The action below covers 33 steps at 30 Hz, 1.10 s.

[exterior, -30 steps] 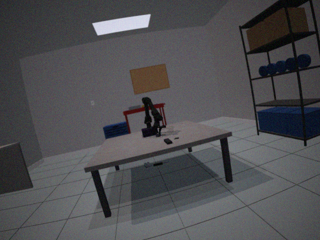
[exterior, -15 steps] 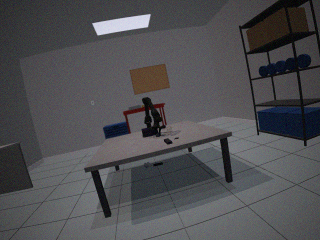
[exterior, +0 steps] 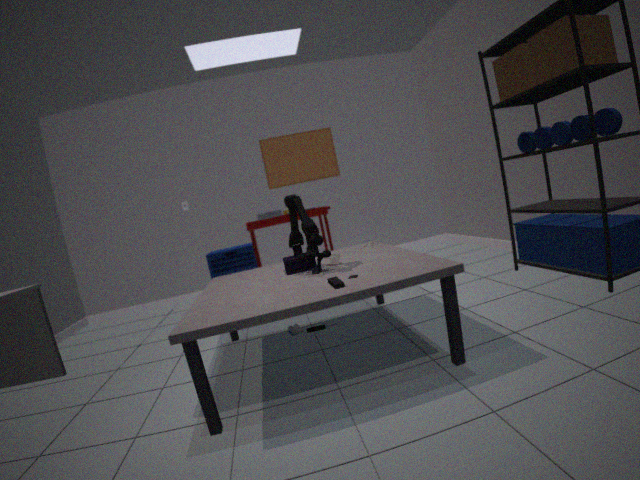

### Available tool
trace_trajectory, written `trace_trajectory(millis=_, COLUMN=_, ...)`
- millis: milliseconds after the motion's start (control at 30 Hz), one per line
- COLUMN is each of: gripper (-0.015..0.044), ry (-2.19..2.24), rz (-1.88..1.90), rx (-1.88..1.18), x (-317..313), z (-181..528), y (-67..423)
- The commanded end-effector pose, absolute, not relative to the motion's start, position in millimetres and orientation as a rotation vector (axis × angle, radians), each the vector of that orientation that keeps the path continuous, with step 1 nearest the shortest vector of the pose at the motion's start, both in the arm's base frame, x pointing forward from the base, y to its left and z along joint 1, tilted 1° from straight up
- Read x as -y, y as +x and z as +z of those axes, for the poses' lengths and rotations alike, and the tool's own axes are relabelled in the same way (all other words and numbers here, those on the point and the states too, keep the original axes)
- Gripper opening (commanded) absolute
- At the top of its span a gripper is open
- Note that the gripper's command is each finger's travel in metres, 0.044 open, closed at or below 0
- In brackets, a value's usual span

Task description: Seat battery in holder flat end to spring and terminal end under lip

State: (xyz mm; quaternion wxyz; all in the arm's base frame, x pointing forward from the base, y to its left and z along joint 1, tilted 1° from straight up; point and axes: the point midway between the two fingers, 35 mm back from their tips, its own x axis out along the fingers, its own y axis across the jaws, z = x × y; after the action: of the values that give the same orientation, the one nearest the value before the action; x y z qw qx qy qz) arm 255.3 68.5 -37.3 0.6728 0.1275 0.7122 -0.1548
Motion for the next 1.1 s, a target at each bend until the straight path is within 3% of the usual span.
trace_trajectory(millis=0, gripper=0.0088, ry=0.287, rz=-0.343, rx=-1.631, x=-69.2, z=-40.0, y=251.0)
trace_trajectory(millis=1067, gripper=0.0088, ry=0.288, rz=-0.338, rx=-1.607, x=-66.0, z=-40.8, y=257.9)
